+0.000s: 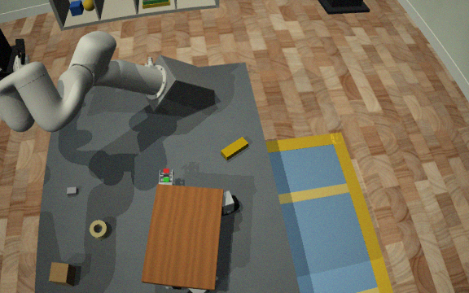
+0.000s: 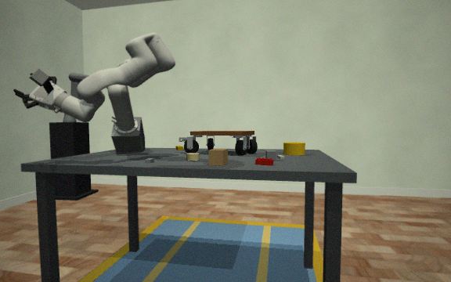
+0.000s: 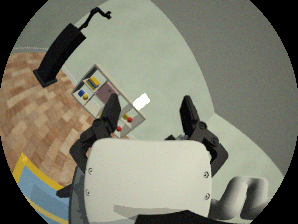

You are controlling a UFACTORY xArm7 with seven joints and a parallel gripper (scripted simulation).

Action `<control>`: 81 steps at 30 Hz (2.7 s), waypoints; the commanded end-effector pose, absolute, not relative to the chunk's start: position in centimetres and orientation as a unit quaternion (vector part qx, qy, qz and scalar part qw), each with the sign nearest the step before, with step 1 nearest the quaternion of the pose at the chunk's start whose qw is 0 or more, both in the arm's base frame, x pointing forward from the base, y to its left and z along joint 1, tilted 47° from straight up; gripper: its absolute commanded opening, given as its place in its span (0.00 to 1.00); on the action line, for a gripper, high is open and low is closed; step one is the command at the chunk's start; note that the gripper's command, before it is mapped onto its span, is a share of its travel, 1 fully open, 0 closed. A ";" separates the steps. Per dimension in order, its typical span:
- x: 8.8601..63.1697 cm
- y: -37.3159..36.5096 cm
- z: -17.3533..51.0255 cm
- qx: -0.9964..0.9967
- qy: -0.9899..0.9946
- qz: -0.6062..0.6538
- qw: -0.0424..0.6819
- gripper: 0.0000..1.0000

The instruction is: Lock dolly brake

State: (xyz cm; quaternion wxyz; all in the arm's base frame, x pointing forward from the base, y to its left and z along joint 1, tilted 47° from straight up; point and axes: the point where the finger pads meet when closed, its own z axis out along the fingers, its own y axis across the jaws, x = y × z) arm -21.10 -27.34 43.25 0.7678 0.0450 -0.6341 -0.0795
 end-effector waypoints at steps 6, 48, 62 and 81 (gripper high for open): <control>-21.1 -27.3 43.3 0.044 -0.634 -0.079 0.768 1.00; 6.1 -28.4 35.7 0.165 -0.728 0.218 0.629 0.00; 11.5 -26.0 33.3 0.210 -0.741 0.267 0.579 0.00; 16.6 -22.6 30.7 0.261 -0.751 0.309 0.522 0.00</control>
